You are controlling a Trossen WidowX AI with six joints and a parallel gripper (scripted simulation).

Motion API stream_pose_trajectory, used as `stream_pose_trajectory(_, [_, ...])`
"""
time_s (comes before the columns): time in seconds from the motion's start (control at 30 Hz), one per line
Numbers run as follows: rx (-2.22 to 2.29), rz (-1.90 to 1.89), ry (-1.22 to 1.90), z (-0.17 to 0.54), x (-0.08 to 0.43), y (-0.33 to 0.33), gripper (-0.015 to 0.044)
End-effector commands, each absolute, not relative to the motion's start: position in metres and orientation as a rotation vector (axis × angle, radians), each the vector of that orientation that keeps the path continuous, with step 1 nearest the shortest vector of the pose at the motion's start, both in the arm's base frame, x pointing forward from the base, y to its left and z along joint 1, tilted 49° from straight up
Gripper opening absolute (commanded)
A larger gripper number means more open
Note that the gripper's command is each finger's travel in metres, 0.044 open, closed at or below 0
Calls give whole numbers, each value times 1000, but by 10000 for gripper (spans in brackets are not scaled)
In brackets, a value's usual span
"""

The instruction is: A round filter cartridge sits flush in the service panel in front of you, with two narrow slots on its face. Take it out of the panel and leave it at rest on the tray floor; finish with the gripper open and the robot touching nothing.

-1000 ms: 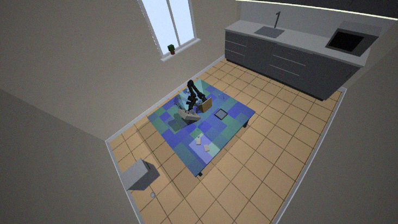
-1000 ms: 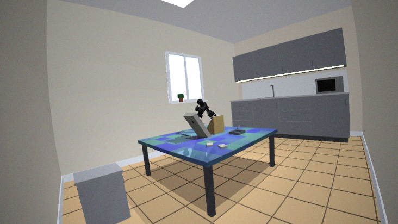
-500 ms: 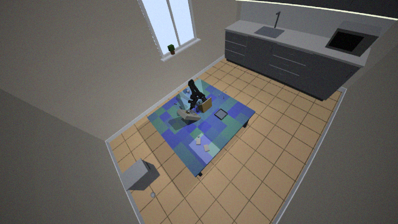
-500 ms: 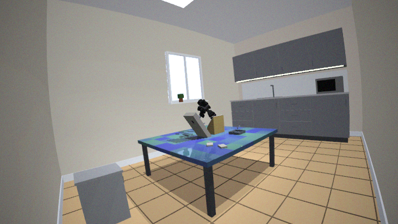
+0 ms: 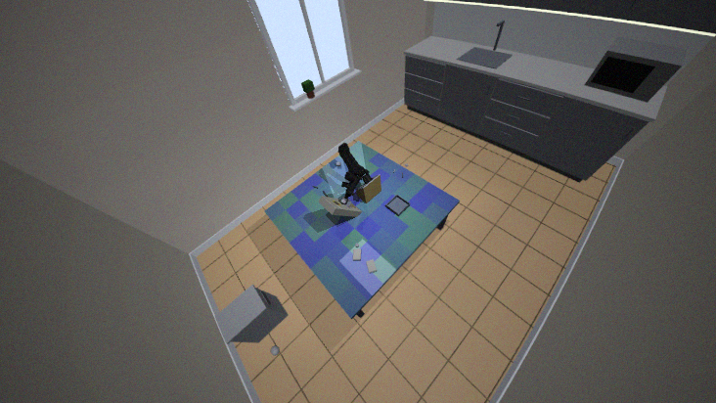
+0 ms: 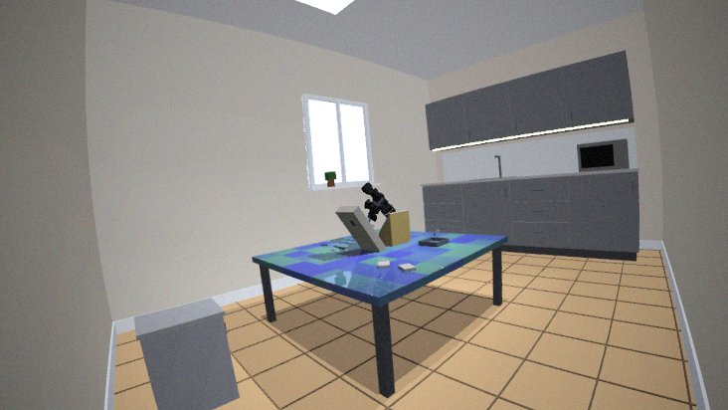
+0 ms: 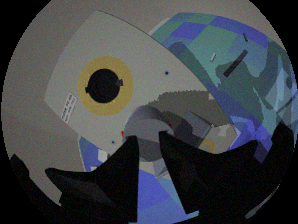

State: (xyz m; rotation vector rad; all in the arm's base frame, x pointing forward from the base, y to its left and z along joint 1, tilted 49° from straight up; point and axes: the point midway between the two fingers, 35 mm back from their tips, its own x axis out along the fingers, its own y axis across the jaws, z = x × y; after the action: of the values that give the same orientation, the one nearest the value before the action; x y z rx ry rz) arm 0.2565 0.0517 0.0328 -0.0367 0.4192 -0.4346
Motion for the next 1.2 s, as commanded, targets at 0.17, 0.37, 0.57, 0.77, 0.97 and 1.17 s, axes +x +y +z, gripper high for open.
stream_pose_trajectory(0.17, [-38,-435,420,31,255,49,100])
stream_pose_trajectory(0.37, [-38,-435,420,31,255,49,100])
stream_pose_trajectory(0.57, [-36,-431,420,28,251,45,100])
stream_pose_trajectory(0.77, [-34,-431,421,54,277,80,100])
stream_pose_trajectory(0.97, [-34,-431,419,73,287,98,100])
stream_pose_trajectory(1.17, [-23,-428,421,103,289,137,258])
